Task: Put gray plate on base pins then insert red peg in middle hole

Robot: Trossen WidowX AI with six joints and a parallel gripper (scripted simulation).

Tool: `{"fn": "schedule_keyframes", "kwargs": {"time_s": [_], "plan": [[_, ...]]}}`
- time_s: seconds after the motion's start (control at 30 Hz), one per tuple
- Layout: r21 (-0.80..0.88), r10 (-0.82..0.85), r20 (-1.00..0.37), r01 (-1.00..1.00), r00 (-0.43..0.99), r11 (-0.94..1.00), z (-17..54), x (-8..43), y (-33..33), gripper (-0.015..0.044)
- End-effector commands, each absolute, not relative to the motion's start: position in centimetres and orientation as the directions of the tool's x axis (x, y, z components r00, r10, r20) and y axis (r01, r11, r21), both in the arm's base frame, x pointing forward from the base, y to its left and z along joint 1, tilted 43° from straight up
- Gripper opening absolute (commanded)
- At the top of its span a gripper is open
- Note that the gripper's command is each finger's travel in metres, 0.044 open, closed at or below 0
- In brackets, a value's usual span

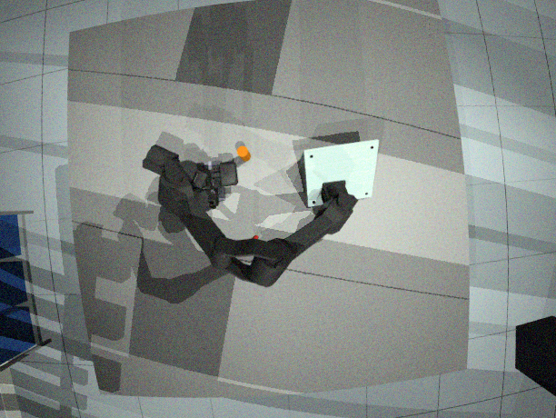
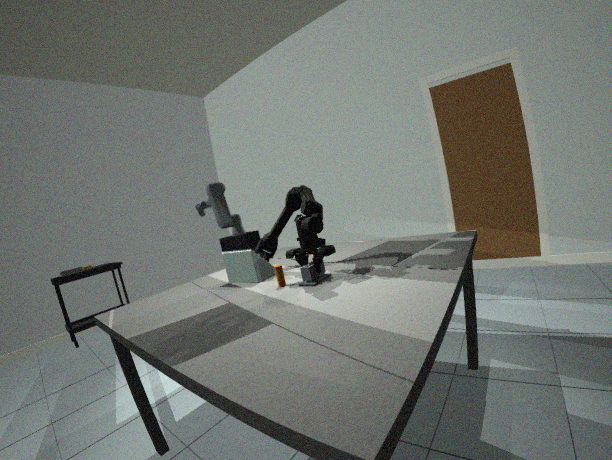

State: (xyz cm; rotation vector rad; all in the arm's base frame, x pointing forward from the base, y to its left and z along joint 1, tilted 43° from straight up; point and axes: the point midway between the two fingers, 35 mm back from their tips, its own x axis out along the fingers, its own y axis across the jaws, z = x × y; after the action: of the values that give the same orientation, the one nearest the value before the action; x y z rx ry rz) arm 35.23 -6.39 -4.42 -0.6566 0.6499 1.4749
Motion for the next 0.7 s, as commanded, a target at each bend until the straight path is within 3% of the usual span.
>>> {"fn": "schedule_keyframes", "kwargs": {"time_s": [0.0,0.4,0.67], "plan": [[-0.003,0.671,-0.742,-1.0,-0.002,-0.007,-4.39,35.25,-6.4,0.0131],[-0.003,0.671,-0.742,-1.0,-0.002,-0.007,-4.39,35.25,-6.4,0.044],[-0.003,0.67,-0.742,-1.0,-0.002,-0.007,-4.26,35.29,-6.55,0.044]]}}
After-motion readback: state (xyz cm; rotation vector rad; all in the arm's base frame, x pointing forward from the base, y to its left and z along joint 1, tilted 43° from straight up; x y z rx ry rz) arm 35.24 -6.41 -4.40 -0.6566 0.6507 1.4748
